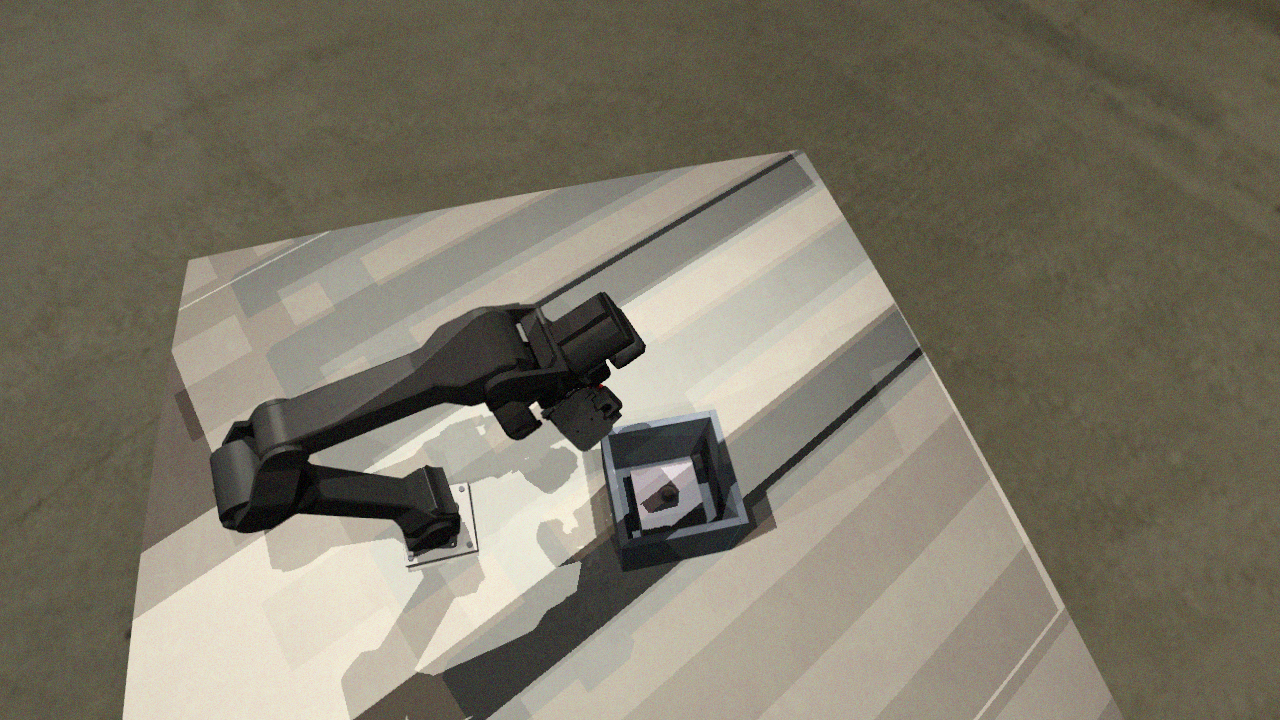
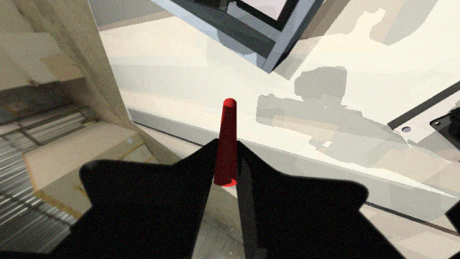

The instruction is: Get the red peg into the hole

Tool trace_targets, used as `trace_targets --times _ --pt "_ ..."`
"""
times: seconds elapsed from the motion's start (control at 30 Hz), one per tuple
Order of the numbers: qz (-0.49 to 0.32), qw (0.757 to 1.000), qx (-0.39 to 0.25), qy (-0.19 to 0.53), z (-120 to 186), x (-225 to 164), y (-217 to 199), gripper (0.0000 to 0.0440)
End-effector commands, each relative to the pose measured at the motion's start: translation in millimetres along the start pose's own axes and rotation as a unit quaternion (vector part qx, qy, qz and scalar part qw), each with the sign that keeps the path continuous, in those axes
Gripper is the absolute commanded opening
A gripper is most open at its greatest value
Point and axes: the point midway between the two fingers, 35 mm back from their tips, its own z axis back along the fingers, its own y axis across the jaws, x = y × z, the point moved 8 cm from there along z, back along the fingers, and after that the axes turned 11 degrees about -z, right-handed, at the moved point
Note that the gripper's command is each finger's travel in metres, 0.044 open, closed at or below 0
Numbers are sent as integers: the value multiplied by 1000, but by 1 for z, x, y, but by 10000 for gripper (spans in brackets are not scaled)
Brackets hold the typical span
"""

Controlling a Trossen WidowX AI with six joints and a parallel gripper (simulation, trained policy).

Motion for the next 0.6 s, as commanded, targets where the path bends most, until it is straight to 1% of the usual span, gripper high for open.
trace_targets --times 0.0,0.2,0.57 --pt "-1 999 18 -27 15 8 6 0" --pt "-24 997 14 -71 24 29 11 0" --pt "-69 991 -29 -107 20 67 18 0"
